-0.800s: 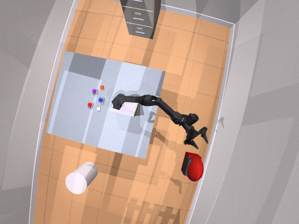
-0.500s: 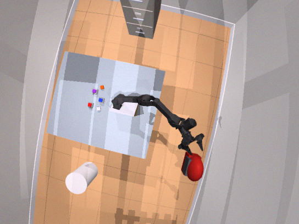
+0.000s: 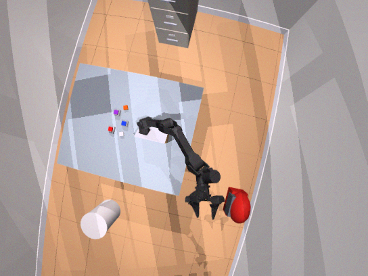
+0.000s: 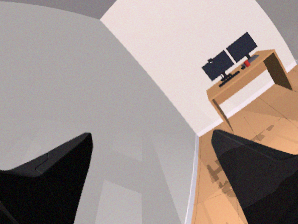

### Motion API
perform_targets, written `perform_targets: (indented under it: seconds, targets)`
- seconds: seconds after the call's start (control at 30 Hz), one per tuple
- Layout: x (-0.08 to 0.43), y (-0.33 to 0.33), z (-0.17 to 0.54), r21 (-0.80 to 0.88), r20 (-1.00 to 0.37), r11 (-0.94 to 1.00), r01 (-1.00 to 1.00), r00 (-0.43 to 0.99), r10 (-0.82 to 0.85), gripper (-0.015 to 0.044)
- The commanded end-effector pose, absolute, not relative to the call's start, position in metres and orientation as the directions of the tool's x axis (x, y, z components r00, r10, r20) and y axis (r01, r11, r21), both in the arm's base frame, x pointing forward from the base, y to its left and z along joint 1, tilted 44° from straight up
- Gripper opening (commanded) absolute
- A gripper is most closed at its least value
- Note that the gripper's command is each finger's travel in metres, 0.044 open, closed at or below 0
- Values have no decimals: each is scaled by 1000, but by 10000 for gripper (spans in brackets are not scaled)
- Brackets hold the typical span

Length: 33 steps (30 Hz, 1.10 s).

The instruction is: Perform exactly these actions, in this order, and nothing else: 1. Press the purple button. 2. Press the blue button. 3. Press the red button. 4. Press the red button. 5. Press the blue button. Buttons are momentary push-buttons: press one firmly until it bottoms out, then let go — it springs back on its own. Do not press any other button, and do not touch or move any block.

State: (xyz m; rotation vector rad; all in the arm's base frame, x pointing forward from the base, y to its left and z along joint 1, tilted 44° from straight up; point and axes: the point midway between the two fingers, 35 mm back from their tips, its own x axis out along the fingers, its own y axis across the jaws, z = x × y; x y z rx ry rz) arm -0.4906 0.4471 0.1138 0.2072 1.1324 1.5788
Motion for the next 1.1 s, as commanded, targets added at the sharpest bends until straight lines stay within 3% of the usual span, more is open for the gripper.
perform_targets:
  seconds: [0.0, 0.53, 1.07]
  targets:
    - [-429, 489, 112, 679, -458, 166, -715, -235, 857, 400]
    - [-182, 571, 96, 407, -589, 504, -762, 203, 782, 400]
    - [78, 527, 84, 68, -692, 807, -587, 554, 462, 400]
